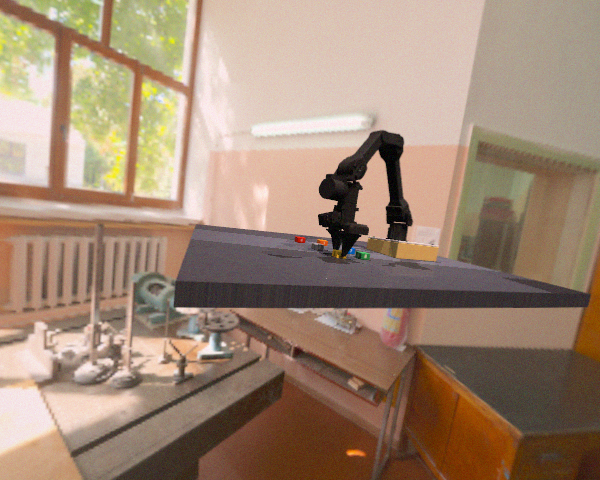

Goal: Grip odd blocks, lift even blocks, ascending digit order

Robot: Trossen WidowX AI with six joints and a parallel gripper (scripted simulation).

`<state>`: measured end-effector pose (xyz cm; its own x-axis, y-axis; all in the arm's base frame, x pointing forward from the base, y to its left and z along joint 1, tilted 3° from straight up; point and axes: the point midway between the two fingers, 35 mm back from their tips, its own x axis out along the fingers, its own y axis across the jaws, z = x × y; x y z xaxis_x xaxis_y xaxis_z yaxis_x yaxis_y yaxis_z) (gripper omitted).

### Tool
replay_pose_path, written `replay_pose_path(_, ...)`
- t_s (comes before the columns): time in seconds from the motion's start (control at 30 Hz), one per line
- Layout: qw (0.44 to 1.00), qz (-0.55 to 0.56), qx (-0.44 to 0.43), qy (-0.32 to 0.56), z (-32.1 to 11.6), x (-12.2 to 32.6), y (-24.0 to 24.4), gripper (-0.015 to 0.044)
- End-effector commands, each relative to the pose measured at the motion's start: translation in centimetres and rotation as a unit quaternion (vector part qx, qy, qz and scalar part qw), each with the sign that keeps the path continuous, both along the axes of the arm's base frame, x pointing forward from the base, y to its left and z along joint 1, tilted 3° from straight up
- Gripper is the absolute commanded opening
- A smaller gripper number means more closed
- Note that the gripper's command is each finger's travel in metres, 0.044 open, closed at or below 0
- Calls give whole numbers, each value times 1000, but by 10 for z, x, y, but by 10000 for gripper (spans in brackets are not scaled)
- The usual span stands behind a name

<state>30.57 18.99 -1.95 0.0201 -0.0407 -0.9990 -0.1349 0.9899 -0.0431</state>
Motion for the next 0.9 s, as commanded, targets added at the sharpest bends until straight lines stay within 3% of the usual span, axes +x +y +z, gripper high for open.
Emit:
replay_pose_path(0.0, 1000, 2, 0, -2, 0, 1, 0, 356)
replay_pose_path(0.07, 1000, 2, 0, -2, 0, 1, 0, 400)
replay_pose_path(0.2, 1000, 2, 0, -2, 4, 1, 0, 400)
replay_pose_path(0.3, 1000, 2, 0, -2, 36, 0, 2, 400)
replay_pose_path(0.43, 1000, 2, 0, -2, 36, 0, 2, 400)
replay_pose_path(0.5, 1000, 2, 0, -2, 46, 1, 3, 348)
replay_pose_path(0.63, 1000, 2, 0, -2, 107, 0, 5, 242)
replay_pose_path(0.77, 1000, 2, 0, -2, 117, -2, 5, 138)
replay_pose_path(0.87, 1000, 2, 0, -2, 117, -2, 5, 120)
